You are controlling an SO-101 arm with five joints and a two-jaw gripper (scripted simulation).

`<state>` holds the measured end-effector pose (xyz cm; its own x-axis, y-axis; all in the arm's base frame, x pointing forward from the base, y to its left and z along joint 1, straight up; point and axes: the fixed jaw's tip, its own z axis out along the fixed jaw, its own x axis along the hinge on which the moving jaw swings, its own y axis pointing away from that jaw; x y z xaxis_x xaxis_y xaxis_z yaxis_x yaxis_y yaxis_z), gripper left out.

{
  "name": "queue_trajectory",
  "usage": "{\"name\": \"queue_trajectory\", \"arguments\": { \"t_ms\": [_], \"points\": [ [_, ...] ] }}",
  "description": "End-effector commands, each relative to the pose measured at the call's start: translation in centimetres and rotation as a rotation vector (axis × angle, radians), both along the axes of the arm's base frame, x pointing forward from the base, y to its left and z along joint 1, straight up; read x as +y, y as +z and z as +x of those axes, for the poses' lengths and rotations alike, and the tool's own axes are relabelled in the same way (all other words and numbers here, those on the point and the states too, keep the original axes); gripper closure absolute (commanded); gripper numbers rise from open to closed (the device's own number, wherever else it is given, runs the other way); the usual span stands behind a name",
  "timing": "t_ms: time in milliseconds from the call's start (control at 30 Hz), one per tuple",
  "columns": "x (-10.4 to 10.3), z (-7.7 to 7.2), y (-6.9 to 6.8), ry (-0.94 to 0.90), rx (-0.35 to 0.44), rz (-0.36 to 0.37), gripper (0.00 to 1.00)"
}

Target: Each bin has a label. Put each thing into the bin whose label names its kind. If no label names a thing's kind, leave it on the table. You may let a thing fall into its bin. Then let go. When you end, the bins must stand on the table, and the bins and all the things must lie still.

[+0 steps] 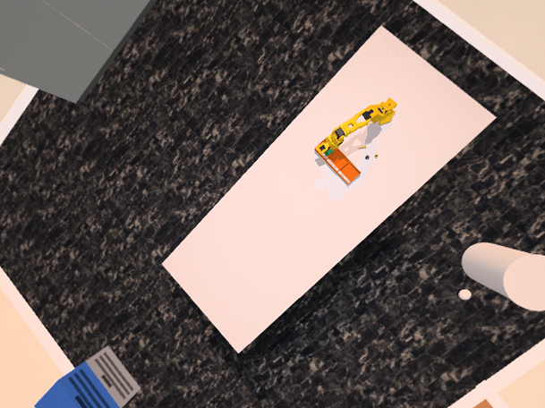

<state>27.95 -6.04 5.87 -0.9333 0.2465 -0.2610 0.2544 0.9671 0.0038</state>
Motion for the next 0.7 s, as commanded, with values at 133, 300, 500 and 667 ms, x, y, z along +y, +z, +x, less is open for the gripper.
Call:
{"name": "queue_trajectory", "arguments": {
  "t_ms": [133,300,500,667],
  "points": [
    [-0.28,0.27,3.13,-0.014,-0.080,-0.016,0.76],
    [-0.28,0.26,3.15,-0.014,-0.080,-0.017,0.76],
    [-0.28,0.26,3.15,-0.014,-0.080,-0.017,0.76],
    [-0.28,0.26,3.15,-0.014,-0.080,-0.017,0.76]
  ]
}}
